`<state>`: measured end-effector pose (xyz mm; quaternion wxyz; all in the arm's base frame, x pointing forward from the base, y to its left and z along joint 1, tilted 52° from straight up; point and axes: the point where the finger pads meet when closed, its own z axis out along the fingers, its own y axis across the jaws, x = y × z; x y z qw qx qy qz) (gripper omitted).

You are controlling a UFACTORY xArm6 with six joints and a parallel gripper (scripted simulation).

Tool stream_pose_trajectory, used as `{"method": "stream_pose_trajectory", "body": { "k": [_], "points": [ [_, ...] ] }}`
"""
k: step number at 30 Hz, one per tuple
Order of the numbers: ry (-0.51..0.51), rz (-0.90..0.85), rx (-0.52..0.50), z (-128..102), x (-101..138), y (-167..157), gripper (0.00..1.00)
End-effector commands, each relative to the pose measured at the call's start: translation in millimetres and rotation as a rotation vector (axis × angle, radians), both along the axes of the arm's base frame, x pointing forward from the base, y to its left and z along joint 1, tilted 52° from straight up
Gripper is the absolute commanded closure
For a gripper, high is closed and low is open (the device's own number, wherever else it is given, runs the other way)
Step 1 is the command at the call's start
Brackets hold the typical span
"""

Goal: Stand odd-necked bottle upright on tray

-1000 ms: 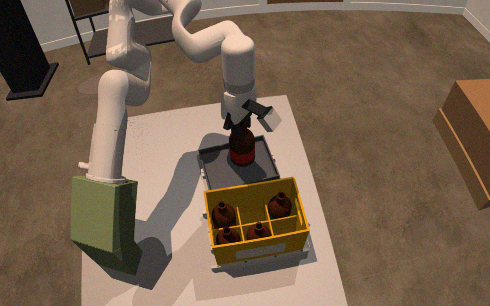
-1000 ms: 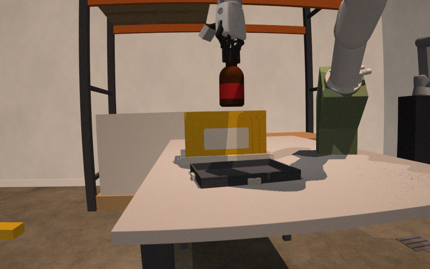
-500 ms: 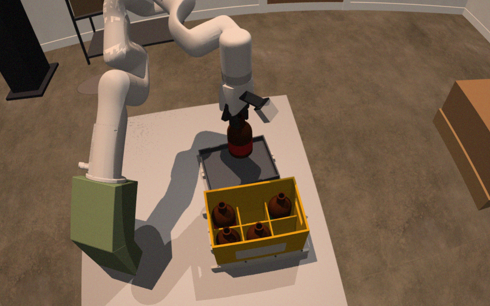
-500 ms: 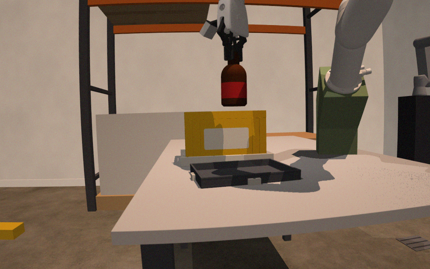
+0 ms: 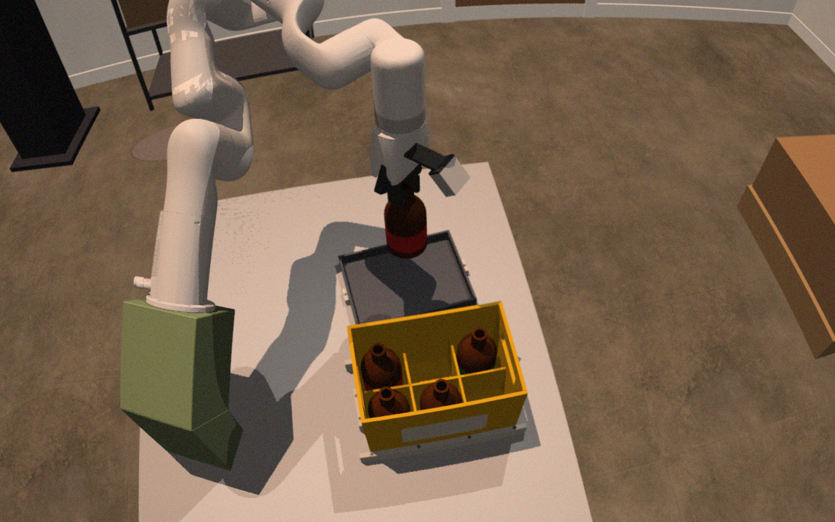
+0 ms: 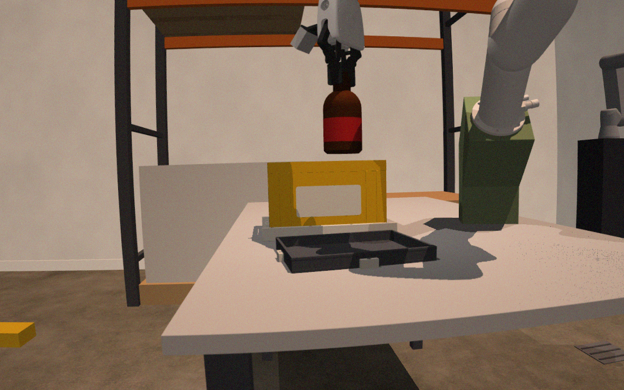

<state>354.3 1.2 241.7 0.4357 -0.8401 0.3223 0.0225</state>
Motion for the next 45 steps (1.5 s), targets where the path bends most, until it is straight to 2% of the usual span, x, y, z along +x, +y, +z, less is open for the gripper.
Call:
{"method": "stream_pose_trajectory", "body": {
  "k": [1,24,45],
  "points": [
    [-0.003,-0.001,-0.002,6.1,-0.7,3.9,1.0],
    [-0.003,-0.001,-0.002,25.4,-5.7,21.6,1.0],
    [-0.003,-0.001,-0.002,31.1,-7.1,26.8,1.0]
  ]
}}
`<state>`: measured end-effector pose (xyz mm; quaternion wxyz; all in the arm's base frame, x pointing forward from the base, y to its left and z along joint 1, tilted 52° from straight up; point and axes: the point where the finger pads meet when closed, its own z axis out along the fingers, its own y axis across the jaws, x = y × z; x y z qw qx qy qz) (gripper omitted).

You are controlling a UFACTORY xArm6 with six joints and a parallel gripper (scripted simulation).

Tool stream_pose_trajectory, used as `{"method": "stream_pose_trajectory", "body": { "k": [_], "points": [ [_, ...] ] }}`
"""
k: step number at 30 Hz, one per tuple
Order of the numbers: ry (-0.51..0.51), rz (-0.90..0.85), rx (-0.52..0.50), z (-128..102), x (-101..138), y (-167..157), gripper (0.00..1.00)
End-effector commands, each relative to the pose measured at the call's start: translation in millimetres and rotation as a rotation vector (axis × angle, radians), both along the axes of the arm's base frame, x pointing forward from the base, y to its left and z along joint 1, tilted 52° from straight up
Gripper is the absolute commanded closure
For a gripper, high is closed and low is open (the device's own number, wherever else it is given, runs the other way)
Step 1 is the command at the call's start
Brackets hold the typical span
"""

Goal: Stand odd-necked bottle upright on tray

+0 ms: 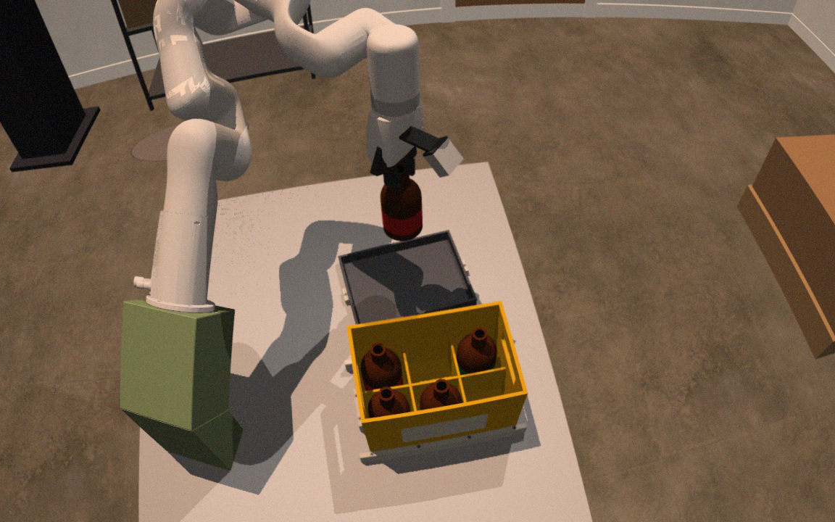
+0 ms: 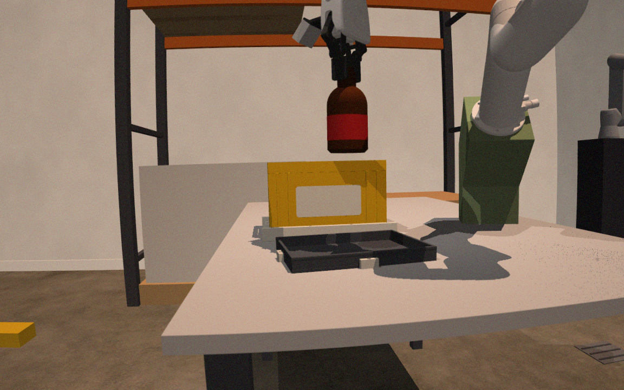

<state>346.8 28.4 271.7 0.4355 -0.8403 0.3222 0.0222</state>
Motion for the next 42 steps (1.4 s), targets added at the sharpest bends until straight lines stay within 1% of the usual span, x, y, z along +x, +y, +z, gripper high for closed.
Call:
{"method": "stream_pose_trajectory", "body": {
  "k": [1,28,42],
  "points": [
    [-0.002,-0.001,-0.001,1.1,0.5,-0.4,1.0],
    [-0.002,-0.001,-0.001,1.2,0.5,0.2,1.0],
    [-0.002,-0.001,-0.001,-3.2,2.2,5.4,1.0]
  ]
}}
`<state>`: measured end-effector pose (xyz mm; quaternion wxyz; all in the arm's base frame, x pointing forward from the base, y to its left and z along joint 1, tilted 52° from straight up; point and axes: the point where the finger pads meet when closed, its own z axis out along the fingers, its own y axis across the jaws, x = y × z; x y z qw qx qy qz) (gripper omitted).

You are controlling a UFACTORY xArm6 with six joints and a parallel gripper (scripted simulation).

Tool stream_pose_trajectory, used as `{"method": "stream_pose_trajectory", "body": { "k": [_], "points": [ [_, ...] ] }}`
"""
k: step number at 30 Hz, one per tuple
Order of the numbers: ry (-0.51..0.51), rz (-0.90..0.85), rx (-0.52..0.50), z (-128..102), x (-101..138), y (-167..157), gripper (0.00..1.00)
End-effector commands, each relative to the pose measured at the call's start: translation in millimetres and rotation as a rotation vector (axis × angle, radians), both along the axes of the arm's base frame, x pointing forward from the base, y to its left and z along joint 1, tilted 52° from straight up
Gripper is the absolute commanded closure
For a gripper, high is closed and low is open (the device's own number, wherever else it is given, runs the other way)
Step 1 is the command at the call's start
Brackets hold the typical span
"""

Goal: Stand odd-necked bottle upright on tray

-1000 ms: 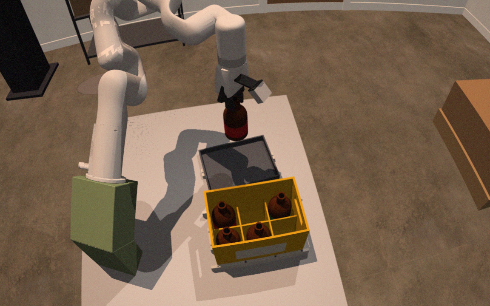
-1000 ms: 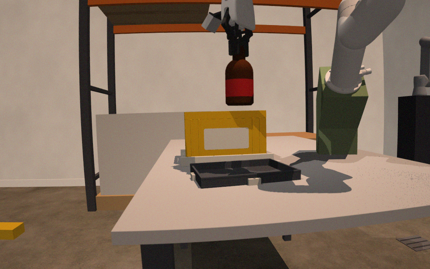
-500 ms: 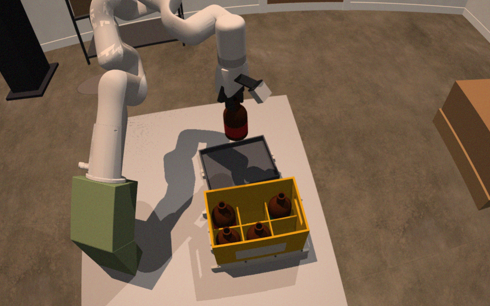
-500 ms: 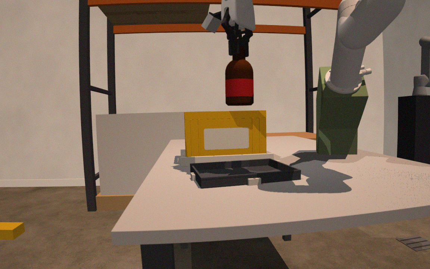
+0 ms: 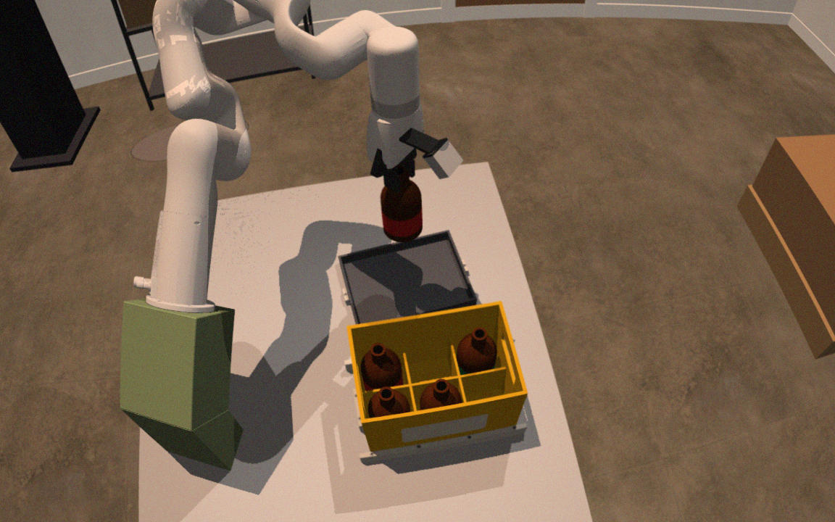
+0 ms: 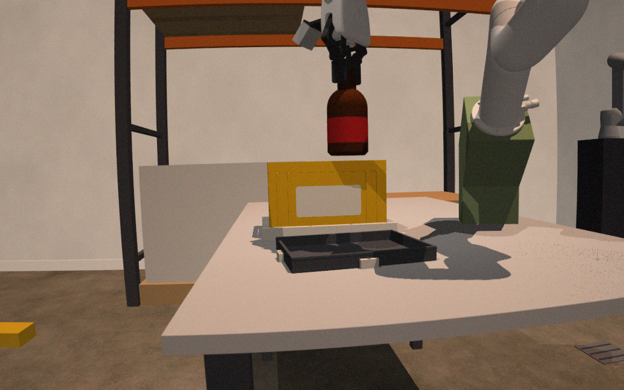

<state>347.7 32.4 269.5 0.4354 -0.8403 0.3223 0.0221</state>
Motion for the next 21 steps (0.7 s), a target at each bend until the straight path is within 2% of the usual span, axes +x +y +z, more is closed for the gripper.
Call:
{"method": "stream_pose_trajectory", "body": {
  "k": [1,21],
  "points": [
    [-0.002,-0.001,-0.001,-1.6,1.5,2.3,1.0],
    [-0.002,-0.001,-0.001,-23.5,10.1,28.8,1.0]
  ]
}}
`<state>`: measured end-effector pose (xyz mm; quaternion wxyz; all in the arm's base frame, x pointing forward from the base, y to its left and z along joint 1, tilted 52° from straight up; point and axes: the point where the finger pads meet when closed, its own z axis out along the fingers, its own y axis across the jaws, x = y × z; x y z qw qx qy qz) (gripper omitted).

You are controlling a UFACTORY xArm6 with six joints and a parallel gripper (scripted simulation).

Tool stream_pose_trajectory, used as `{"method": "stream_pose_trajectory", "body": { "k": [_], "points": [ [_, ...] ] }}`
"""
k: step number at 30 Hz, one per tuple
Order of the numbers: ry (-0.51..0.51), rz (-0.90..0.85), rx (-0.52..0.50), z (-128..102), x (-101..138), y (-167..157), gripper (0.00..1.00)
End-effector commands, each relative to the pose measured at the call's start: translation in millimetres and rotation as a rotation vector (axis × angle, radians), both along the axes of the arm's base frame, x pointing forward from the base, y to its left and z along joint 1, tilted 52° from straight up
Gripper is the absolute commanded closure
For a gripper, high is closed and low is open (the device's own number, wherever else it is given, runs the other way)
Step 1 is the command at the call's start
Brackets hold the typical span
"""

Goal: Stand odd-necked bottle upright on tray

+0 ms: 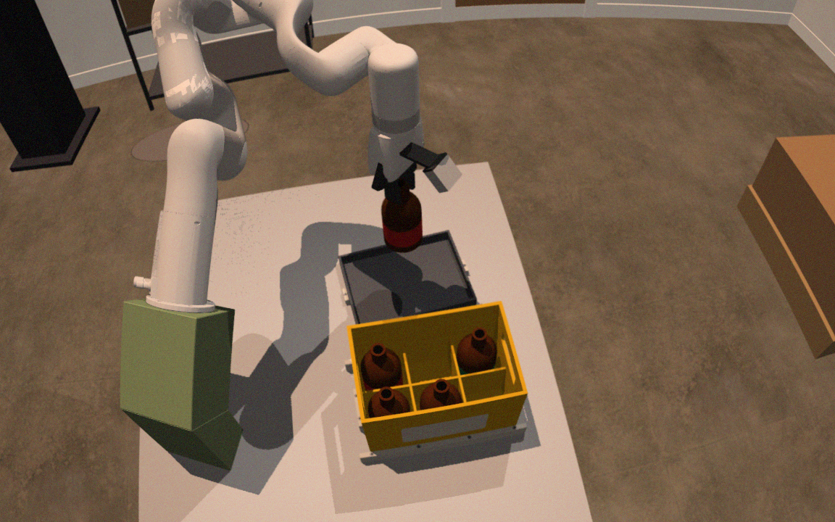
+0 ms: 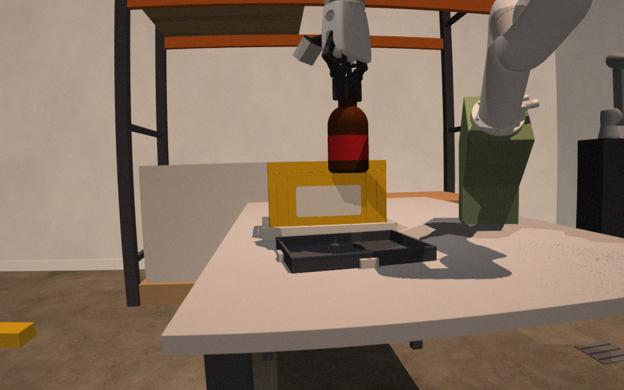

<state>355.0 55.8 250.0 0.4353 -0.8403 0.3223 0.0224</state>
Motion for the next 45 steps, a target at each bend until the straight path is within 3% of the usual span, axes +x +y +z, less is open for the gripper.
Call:
{"method": "stream_pose_trajectory", "body": {
  "k": [1,45],
  "points": [
    [-0.003,-0.001,-0.001,-5.7,3.6,7.4,1.0],
    [-0.003,-0.001,-0.001,-69.1,28.6,84.1,1.0]
  ]
}}
